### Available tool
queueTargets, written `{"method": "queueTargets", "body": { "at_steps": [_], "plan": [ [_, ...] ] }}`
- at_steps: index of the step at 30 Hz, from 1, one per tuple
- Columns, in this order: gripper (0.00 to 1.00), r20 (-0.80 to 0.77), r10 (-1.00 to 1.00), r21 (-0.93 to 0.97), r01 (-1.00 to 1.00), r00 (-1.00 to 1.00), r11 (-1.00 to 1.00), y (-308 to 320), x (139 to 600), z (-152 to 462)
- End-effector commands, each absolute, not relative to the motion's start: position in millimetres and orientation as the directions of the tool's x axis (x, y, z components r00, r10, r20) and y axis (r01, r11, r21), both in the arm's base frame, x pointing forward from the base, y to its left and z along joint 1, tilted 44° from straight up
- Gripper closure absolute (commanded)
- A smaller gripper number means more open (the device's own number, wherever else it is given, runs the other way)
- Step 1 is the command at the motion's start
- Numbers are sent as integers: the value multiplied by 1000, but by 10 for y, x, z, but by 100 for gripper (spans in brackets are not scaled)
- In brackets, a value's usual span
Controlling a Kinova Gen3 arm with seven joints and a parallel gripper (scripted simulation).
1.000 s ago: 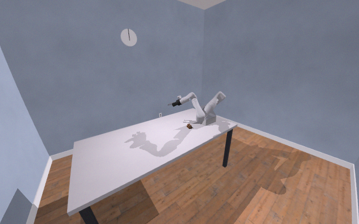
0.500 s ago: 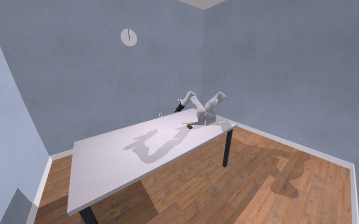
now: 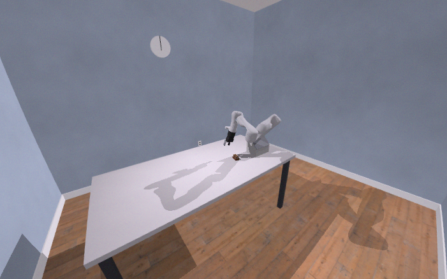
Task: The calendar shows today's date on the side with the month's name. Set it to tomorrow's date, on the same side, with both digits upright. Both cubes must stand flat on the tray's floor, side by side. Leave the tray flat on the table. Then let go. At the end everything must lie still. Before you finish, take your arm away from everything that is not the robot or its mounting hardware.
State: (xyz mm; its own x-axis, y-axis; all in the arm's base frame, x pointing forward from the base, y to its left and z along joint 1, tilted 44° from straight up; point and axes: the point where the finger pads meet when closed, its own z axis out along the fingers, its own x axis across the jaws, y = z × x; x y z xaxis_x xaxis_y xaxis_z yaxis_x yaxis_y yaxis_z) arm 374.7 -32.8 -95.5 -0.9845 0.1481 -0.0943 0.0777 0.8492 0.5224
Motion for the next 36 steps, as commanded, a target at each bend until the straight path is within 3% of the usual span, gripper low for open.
{"method": "queueTargets", "body": {
  "at_steps": [1, 17, 36],
  "plan": [
    [0, -72, 158, 561, 91, -985, 823, -248, 3746, -802],
    [0, 120, 139, 668, 184, -983, 721, 98, 3348, -333],
    [0, 146, 132, 677, 196, -980, 709, 130, 3290, -263]
  ]
}}
